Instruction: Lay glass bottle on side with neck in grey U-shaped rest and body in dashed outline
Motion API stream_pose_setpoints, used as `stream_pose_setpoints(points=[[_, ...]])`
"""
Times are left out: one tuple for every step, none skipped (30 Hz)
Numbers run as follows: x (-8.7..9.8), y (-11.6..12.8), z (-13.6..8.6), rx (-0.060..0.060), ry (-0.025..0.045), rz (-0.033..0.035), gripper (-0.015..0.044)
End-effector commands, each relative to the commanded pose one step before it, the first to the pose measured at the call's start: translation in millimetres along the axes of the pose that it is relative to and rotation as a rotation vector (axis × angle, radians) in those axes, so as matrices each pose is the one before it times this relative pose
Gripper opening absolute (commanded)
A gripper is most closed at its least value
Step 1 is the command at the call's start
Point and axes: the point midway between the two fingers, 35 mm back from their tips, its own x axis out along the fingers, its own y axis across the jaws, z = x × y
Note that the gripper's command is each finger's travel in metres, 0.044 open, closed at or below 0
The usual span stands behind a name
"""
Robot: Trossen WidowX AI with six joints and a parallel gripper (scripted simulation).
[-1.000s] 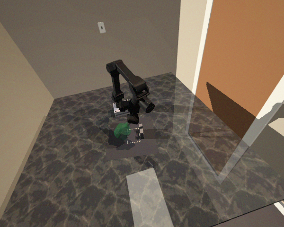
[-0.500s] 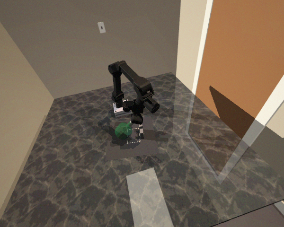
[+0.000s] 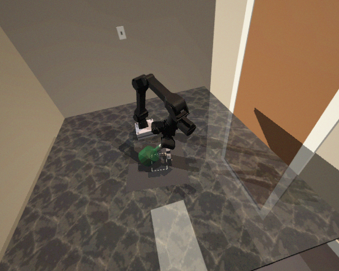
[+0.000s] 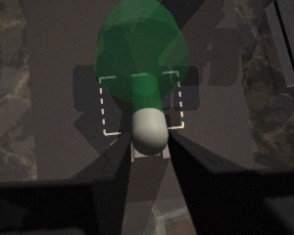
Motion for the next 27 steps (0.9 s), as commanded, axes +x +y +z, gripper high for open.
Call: stream_pose_setpoints(points=[[2.49,-0.08,-8.45,0.0017,0.00403,-0.0027,0.0102],[0.25,-0.13,-1.3,-0.0004,-0.00074,0.00065,0.0102],[0.26,-0.13,-1.29,-0.0005,-0.00069,0.00065,0.0102],[0.27,-0.13,-1.29,-0.0005,-0.00065,0.00064,0.0102],[0.27,-0.13,-1.28,-0.0005,-0.00061,0.00064,0.0102],[0.28,-0.13,-1.28,-0.0005,-0.00058,0.00063,0.0102],[0.29,-0.13,-1.28,-0.0005,-0.00055,0.00063,0.0102],[0.3,-0.12,-1.27,-0.0005,-0.00052,0.00063,0.0102],[0.31,-0.12,-1.27,-0.0006,-0.0005,0.00063,0.0102],[0.32,-0.12,-1.27,-0.0006,-0.00047,0.00063,0.0102],[0.33,-0.12,-1.26,-0.0006,-0.00045,0.00063,0.0102],[0.34,-0.12,-1.26,-0.0006,-0.00042,0.00063,0.0102],[0.35,-0.12,-1.26,-0.0006,-0.0004,0.00064,0.0102],[0.36,-0.12,-1.25,-0.0006,-0.00038,0.00064,0.0102],[0.37,-0.12,-1.25,-0.0006,-0.00036,0.00065,0.0102],[0.38,-0.12,-1.24,-0.0006,-0.00034,0.00065,0.0102],[0.39,-0.12,-1.24,-0.0006,-0.00031,0.00066,0.0102],[0.4,-0.12,-1.24,-0.0006,-0.00029,0.00067,0.0102],[0.41,-0.12,-1.23,-0.0006,-0.00027,0.00068,0.0102],[0.42,-0.12,-1.23,-0.0006,-0.00025,0.00068,0.0102],[0.43,-0.12,-1.22,-0.0007,-0.00023,0.00069,0.0102],[0.44,-0.12,-1.22,-0.0007,-0.00021,0.0007,0.0102],[0.45,-0.12,-1.21,-0.0007,-0.0002,0.00071,0.0102],[0.46,-0.12,-1.21,-0.0007,-0.00018,0.00072,0.0102],[0.47,-0.12,-1.2,-0.0007,-0.00016,0.00073,0.0102],[0.28,-0.08,-0.72,-0.0007,-0.00017,0.00074,0.0102],[0.05,-0.02,-0.13,-0.0002,-0.00003,0.00017,0.0102]])
